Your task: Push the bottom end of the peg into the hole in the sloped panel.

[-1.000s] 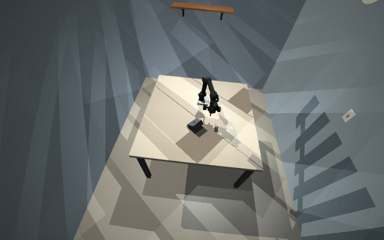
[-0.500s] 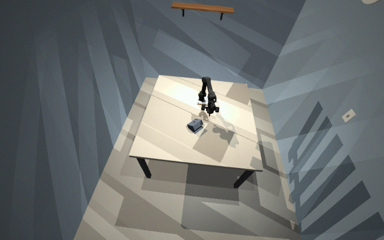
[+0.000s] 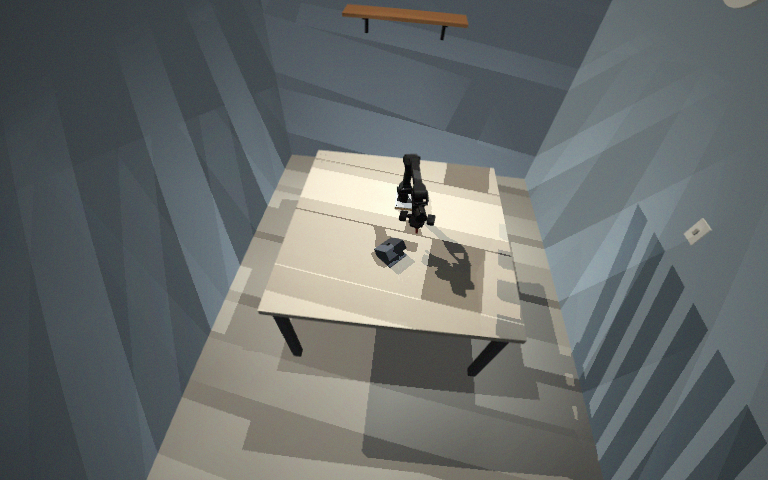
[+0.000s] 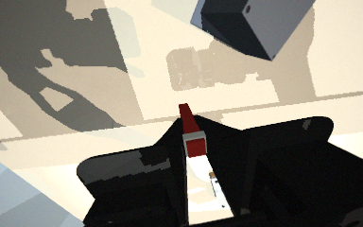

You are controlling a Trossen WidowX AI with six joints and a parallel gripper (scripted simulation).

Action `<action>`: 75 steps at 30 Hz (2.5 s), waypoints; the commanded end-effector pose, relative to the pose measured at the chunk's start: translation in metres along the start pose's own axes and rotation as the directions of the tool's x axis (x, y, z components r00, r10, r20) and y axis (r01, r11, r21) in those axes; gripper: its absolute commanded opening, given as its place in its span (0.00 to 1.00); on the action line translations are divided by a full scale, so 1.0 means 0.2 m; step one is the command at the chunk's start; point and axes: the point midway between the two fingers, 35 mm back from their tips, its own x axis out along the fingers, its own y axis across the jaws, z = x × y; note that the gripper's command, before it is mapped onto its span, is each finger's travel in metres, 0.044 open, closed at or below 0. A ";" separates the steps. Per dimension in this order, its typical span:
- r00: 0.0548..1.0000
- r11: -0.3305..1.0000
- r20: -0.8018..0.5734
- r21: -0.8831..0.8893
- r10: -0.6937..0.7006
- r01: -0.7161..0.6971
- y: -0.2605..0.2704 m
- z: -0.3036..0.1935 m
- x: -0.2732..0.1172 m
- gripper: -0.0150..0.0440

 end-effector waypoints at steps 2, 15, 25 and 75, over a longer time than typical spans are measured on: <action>1.000 1.000 -0.006 0.016 0.019 -0.019 -0.02 0.01 -0.01 0.25; 0.998 0.997 -0.003 0.062 0.056 -0.056 -0.09 0.05 -0.02 0.25; 0.996 0.992 0.002 0.097 0.085 -0.085 -0.14 0.08 -0.04 0.25; 0.972 0.938 0.073 0.255 0.223 -0.234 -0.41 0.21 -0.12 0.25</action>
